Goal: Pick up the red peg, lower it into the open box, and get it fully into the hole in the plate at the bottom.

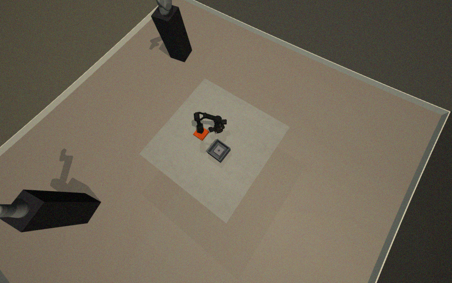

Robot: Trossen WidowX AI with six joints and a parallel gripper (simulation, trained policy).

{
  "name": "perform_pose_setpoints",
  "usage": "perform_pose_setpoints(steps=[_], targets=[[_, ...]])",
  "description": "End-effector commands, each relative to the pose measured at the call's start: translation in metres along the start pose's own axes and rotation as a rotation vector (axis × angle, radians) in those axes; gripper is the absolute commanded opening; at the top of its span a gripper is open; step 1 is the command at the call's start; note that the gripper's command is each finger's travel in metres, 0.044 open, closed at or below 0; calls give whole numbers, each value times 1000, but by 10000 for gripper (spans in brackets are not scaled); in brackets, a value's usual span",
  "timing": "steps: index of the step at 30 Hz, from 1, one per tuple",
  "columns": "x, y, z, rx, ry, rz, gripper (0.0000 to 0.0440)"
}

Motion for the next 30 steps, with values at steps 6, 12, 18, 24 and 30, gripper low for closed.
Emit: perform_pose_setpoints(steps=[6,12,18,24,30], targets=[[27,14,-16,12,-37,-69,0],[51,25,-31,-1,-48,-117,0],[73,41,-44,-51,-44,-158,0],[84,60,-57,-131,-40,-185,0],[89,84,-67,-217,-27,-204,0]])
Point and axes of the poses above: the point midway between the two fingers, 35 mm back from their tips, its own x axis back along the fingers, its own z axis across the jaws, y = z × x, the point moved 6 cm from there along x, back along the fingers, and after that the axes turned 10 degrees about x, right-handed, at the moved point
